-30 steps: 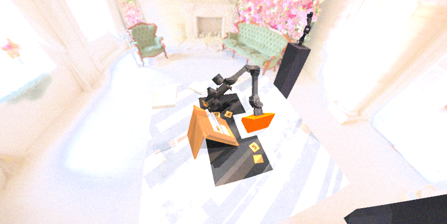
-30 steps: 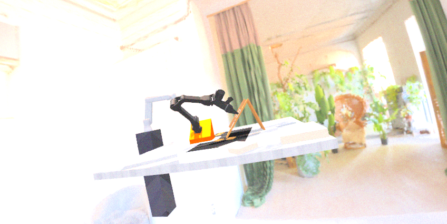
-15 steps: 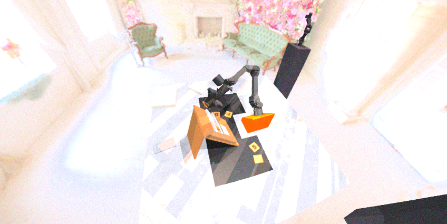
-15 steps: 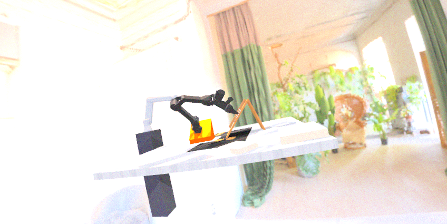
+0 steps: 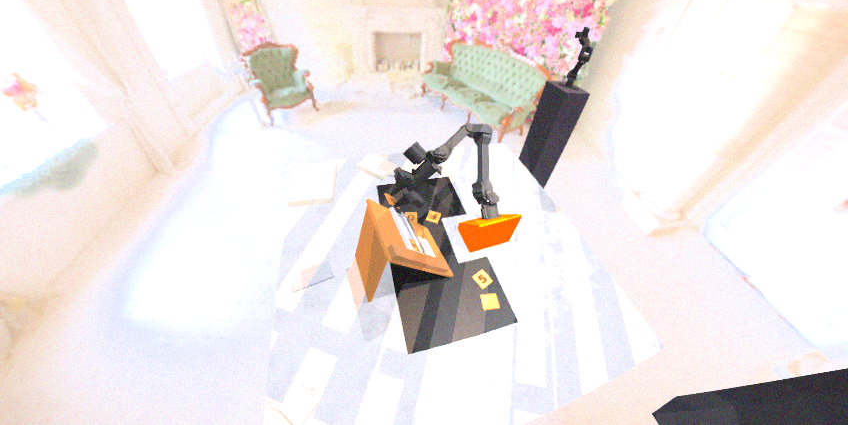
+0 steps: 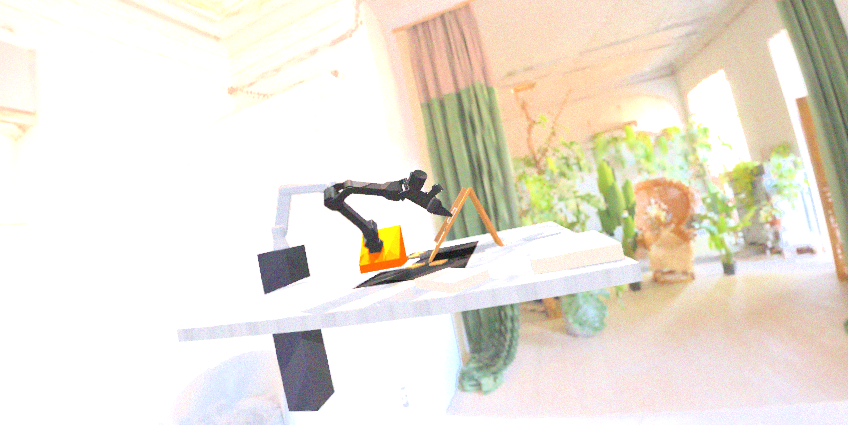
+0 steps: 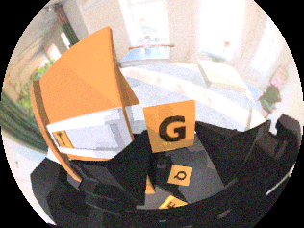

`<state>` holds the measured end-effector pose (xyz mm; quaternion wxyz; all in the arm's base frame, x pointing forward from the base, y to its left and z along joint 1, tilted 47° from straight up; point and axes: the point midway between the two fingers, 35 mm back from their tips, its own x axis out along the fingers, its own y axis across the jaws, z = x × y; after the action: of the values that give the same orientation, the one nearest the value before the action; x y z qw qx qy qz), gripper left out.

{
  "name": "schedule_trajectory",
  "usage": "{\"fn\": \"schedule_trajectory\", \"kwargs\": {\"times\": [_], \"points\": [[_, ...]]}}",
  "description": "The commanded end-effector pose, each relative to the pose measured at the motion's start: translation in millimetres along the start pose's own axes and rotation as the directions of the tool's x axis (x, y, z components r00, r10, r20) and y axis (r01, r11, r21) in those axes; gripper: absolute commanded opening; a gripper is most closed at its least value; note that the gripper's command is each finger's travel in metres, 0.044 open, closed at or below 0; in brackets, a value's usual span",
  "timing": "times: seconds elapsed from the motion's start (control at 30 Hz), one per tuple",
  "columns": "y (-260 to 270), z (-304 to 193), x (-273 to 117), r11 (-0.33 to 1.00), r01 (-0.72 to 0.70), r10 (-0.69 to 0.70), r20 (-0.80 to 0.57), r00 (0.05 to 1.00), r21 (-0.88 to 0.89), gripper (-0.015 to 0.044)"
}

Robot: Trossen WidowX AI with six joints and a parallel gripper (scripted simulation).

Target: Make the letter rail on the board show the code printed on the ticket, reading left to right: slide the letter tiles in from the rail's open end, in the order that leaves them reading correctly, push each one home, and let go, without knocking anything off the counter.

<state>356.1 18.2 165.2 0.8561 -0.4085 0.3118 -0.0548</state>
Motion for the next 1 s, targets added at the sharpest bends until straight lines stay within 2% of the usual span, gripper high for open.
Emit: {"fn": "schedule_trajectory", "kwargs": {"times": [0.0,0.97], "points": [[2.8,-0.2,0.0,1.0,0.001,-0.001,0.0,1.0,0.004,0.0],[17.4,-0.2,0.2,1.0,0.001,-0.001,0.0,1.0,0.004,0.0]]}}
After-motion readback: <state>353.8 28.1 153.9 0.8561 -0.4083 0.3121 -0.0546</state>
